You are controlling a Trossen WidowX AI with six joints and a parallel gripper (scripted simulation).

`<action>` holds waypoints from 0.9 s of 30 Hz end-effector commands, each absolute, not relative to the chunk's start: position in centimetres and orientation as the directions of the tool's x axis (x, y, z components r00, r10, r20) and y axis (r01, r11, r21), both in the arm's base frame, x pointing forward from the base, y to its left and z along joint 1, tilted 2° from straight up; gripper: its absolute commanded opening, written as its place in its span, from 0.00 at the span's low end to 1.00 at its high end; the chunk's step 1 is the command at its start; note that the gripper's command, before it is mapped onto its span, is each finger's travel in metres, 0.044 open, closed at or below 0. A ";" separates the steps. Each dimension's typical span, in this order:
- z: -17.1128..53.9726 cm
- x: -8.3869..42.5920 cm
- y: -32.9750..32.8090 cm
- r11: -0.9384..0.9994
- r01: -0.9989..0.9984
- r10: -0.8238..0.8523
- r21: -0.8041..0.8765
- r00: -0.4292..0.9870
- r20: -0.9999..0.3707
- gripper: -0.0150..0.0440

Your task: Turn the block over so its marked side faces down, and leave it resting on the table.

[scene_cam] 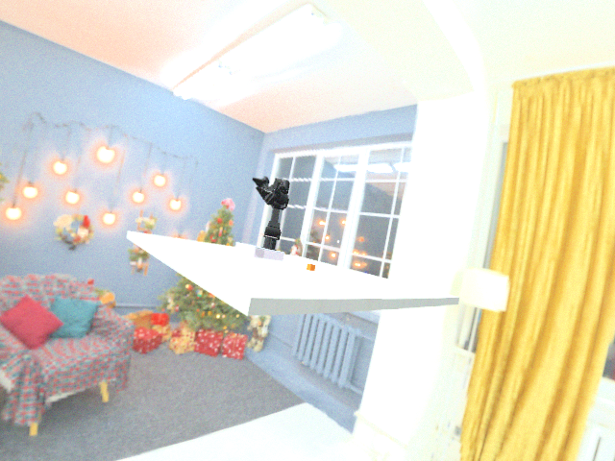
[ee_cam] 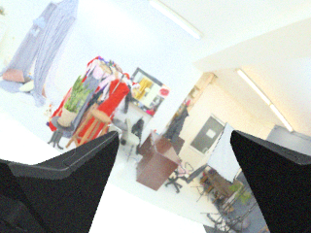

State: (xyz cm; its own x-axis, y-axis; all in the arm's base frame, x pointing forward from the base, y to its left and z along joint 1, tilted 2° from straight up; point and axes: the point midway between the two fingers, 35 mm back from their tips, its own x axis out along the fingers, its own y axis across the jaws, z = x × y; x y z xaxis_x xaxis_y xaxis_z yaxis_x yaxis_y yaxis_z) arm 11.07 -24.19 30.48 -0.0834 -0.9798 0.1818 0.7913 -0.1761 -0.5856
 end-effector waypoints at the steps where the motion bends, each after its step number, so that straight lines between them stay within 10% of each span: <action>1: 30.4 11.4 -24.2 -0.166 0.791 -0.981 -0.589 -0.073 0.178 0.98; 14: 22.8 29.4 -20.9 0.573 0.513 -0.804 -0.639 0.504 -0.316 1.00; 27: 13.5 35.6 -9.7 0.941 0.141 -0.338 -0.309 0.475 -0.812 1.00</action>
